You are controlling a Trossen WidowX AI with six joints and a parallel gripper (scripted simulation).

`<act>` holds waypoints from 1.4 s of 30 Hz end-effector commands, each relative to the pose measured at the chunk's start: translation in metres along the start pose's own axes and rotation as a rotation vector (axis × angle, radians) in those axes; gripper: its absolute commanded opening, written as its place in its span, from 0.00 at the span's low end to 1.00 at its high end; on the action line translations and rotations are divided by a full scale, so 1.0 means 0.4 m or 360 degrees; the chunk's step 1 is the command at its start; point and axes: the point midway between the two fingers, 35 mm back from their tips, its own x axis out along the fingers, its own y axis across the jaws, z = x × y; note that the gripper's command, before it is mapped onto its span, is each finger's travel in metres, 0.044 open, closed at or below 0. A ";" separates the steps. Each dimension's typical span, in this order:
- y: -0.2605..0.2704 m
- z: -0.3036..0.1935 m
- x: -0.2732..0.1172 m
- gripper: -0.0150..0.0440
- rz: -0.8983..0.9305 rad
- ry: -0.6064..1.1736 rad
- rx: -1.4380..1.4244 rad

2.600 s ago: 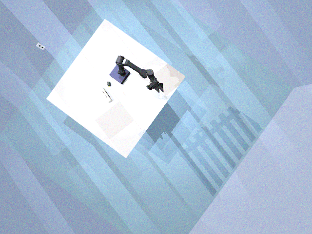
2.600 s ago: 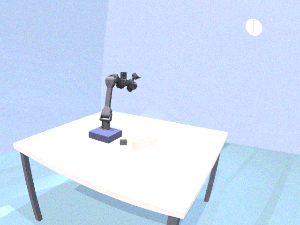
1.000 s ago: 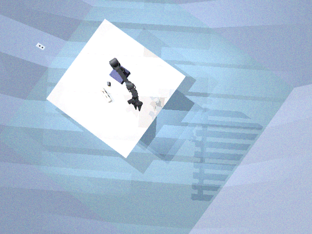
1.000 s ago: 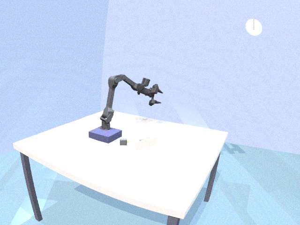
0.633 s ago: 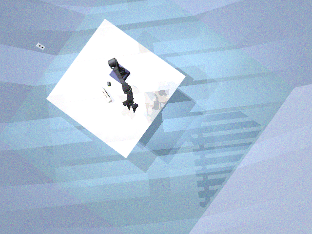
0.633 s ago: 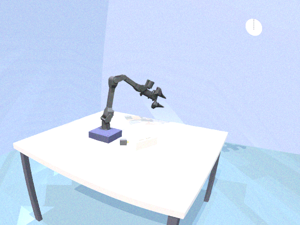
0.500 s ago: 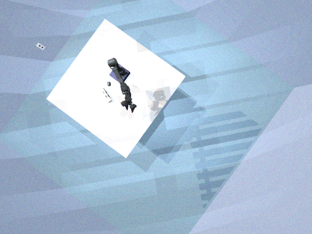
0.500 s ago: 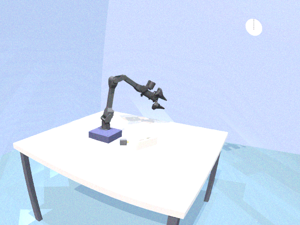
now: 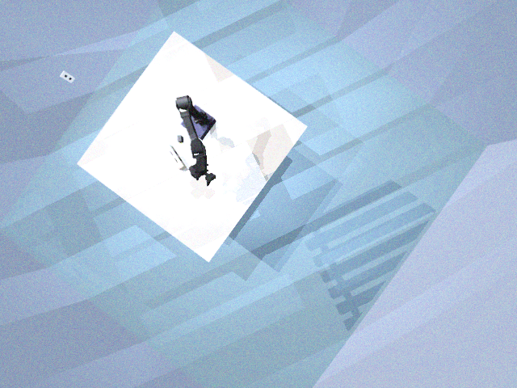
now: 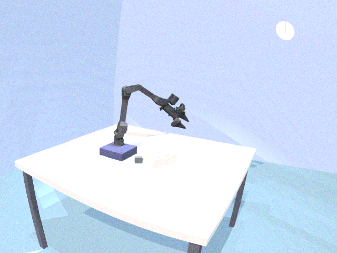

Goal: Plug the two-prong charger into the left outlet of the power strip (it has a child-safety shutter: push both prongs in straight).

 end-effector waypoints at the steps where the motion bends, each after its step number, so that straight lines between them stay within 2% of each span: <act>1: -0.063 0.001 0.010 1.00 -0.0084 0.0050 -0.0102; 21: -0.343 0.017 0.008 1.00 -0.0404 0.0309 -0.0474; 42: -0.602 -0.019 -0.063 1.00 -0.0583 0.0702 -0.0765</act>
